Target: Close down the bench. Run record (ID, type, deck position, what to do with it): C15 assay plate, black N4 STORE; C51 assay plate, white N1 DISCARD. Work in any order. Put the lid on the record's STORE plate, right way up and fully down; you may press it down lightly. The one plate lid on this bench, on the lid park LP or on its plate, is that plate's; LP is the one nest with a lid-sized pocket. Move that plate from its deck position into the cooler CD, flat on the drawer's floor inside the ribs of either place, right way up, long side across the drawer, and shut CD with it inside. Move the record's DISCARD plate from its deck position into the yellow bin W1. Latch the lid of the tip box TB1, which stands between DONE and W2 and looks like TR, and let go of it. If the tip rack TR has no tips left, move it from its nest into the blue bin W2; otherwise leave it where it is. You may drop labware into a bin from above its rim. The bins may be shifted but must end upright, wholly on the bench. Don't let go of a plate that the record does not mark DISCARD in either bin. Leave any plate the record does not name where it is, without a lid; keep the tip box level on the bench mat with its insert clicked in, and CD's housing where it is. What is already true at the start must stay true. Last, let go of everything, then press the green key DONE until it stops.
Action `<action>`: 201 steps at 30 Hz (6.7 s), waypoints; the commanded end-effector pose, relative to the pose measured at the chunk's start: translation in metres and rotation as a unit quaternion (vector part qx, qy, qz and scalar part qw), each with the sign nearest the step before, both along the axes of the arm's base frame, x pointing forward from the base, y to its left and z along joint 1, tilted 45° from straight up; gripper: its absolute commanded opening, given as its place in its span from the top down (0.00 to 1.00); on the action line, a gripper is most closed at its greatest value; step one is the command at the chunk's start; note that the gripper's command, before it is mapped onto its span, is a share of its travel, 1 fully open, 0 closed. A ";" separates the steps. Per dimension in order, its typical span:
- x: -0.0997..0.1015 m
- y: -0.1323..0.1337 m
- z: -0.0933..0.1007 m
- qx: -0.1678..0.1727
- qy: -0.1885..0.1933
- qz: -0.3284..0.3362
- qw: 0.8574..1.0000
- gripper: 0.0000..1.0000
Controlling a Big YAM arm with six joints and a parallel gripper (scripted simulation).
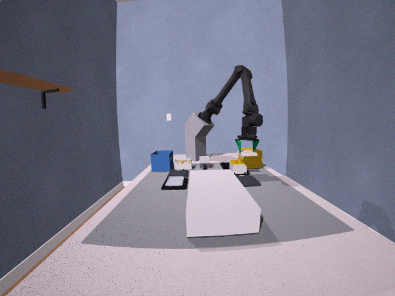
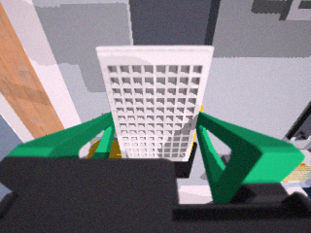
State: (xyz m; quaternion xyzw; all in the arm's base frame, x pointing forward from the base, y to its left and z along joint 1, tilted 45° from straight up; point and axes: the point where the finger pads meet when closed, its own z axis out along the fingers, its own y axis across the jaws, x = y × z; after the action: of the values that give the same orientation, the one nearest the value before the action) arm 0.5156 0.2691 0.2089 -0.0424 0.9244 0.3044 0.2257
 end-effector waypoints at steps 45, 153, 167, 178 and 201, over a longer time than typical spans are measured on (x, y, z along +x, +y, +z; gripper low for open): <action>-0.102 0.042 -0.010 0.014 -0.015 0.001 1.000 1.00; -0.258 0.100 -0.056 0.011 -0.005 0.000 1.000 0.00; -0.258 0.100 -0.056 0.011 -0.005 0.000 1.000 0.00; -0.223 0.078 -0.047 0.015 -0.001 -0.010 1.000 0.00; -0.153 0.026 -0.046 0.008 0.003 -0.012 1.000 0.00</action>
State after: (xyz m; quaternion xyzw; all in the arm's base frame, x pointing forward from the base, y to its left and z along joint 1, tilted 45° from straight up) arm 0.3444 0.3012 0.1566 -0.0253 0.9228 0.3162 0.2187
